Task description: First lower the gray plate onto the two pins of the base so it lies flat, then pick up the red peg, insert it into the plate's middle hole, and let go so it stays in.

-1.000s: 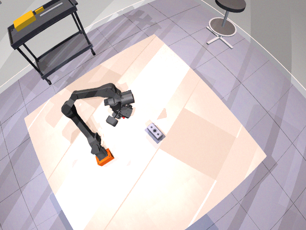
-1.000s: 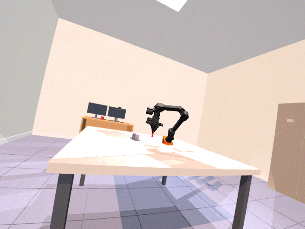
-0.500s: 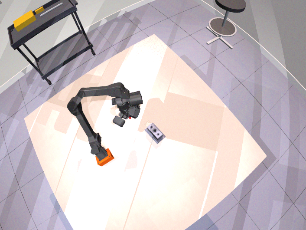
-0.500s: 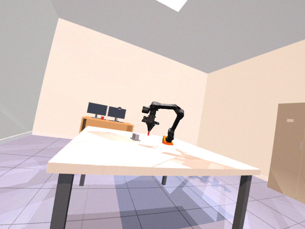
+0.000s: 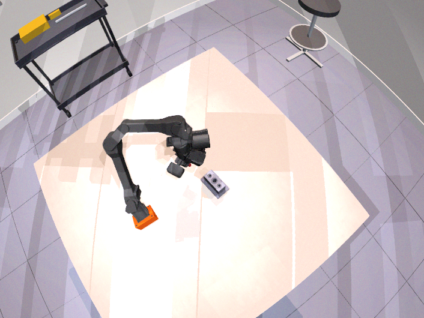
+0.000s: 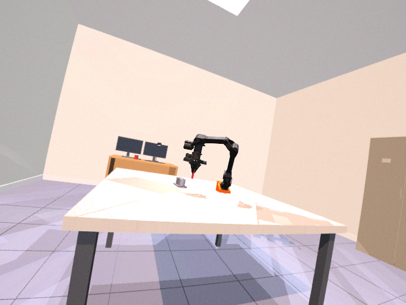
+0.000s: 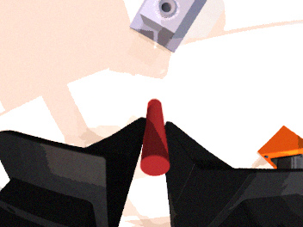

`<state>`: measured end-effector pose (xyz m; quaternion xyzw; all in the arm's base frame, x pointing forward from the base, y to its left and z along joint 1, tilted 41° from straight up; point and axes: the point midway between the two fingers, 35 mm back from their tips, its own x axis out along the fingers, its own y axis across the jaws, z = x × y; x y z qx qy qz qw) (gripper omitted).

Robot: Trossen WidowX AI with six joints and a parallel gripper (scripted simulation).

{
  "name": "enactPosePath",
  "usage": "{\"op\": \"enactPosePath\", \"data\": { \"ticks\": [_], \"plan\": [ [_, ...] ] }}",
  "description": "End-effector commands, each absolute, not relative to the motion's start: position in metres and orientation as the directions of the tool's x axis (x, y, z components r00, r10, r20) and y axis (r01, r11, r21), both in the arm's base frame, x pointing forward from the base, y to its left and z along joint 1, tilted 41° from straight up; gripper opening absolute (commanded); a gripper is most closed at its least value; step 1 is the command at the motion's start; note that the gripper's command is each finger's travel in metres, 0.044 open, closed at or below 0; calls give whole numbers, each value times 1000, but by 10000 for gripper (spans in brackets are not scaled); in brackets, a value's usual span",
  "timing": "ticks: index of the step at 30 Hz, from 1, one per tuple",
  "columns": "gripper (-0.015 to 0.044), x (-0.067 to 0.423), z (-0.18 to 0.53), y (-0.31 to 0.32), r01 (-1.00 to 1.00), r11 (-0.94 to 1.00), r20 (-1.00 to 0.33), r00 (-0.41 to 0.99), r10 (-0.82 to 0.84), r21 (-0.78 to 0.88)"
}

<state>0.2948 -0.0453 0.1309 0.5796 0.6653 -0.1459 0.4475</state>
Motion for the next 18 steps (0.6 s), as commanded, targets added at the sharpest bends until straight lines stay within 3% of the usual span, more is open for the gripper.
{"op": "enactPosePath", "data": {
  "ticks": [1,18],
  "plan": [
    [0,303,126,-56,897,293,-769,76,635,331],
    [0,327,96,-91,894,304,-767,67,638,331]
  ]
}}
